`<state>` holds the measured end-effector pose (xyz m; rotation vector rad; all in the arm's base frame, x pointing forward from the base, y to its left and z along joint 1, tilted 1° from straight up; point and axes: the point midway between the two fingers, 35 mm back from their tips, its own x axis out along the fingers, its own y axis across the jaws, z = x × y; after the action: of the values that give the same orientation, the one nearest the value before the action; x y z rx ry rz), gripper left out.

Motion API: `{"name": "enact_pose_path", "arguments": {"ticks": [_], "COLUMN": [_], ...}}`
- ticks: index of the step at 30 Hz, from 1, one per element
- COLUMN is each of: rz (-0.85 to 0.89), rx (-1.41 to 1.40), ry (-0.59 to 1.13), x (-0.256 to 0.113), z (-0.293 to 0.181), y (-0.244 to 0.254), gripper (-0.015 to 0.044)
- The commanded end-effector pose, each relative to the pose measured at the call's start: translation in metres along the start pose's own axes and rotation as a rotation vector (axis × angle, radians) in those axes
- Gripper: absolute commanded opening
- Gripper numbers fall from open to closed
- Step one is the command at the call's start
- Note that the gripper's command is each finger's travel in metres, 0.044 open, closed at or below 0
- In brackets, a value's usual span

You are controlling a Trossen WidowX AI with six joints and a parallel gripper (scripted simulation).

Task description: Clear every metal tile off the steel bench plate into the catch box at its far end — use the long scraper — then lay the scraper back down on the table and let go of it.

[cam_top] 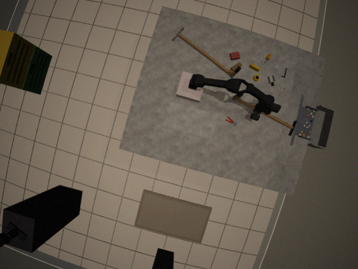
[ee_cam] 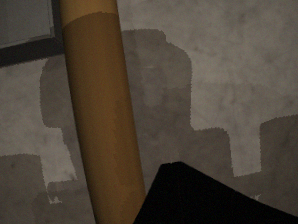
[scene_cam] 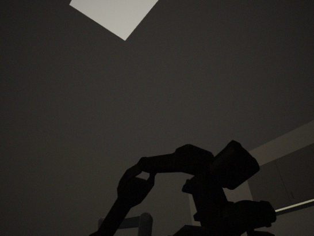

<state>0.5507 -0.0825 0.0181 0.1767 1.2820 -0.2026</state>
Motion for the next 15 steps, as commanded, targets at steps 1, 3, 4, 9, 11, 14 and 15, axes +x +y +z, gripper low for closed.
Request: {"name": "enact_pose_path", "arguments": {"ticks": [1, 3, 4, 9, 11, 14, 15], "rz": [0.002, 0.003, 0.003, 0.005, 0.006, 0.007, 0.007], "rx": [-0.001, -0.001, -0.001, -0.001, -0.001, 0.000, 0.000], "ry": [-0.022, -0.028, -0.031, -0.047, -0.053, -0.062, -0.065], "x": [-0.017, -0.025, -0.028, -0.048, -0.055, -0.067, -0.071], "z": [0.006, 0.008, 0.008, 0.012, 0.013, 0.014, 0.015], "y": [0.000, 0.000, 0.000, 0.000, 0.000, 0.000, 0.000], "gripper": [0.0000, 0.0000, 0.0000, 0.0000, 0.0000, 0.0000, 0.0000]}}
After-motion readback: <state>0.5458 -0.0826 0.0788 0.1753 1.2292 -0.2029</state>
